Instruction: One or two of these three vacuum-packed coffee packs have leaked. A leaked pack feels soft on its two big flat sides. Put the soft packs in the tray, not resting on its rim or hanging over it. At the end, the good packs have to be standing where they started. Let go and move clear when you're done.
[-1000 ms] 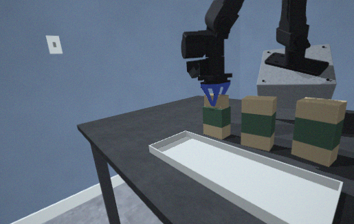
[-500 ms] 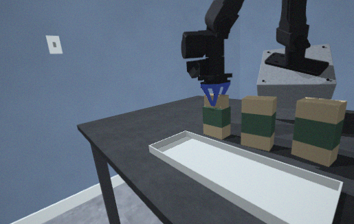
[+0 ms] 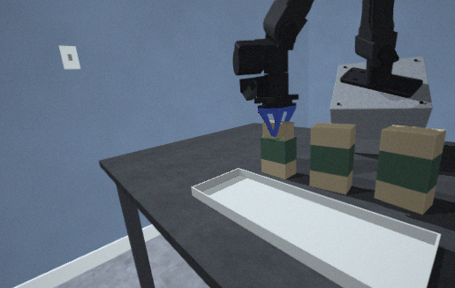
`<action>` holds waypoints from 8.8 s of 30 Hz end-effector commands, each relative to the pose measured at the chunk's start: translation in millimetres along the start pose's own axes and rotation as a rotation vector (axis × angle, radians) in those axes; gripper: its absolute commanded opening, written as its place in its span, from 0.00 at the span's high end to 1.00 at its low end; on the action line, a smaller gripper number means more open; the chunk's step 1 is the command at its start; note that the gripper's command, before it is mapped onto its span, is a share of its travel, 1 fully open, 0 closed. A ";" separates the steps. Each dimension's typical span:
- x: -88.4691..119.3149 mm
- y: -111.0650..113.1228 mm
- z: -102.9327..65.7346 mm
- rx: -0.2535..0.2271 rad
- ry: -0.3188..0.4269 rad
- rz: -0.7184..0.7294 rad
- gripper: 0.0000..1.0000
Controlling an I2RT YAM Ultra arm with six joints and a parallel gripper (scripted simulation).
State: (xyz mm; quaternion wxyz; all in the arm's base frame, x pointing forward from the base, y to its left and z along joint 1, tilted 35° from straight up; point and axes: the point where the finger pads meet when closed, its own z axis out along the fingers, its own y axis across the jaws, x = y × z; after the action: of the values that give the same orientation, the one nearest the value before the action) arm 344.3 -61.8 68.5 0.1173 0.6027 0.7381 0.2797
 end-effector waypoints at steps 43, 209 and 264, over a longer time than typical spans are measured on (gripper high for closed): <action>-4.4 8.3 -66.4 -0.025 -0.027 -0.010 0.74; -11.1 164.9 -30.4 -0.024 -0.025 0.006 0.74; -11.7 171.0 -27.1 -0.039 -0.031 0.001 0.21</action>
State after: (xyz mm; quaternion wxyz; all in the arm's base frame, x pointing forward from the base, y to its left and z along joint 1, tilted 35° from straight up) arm 472.3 -49.4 164.0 0.1136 0.6021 0.7396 0.2785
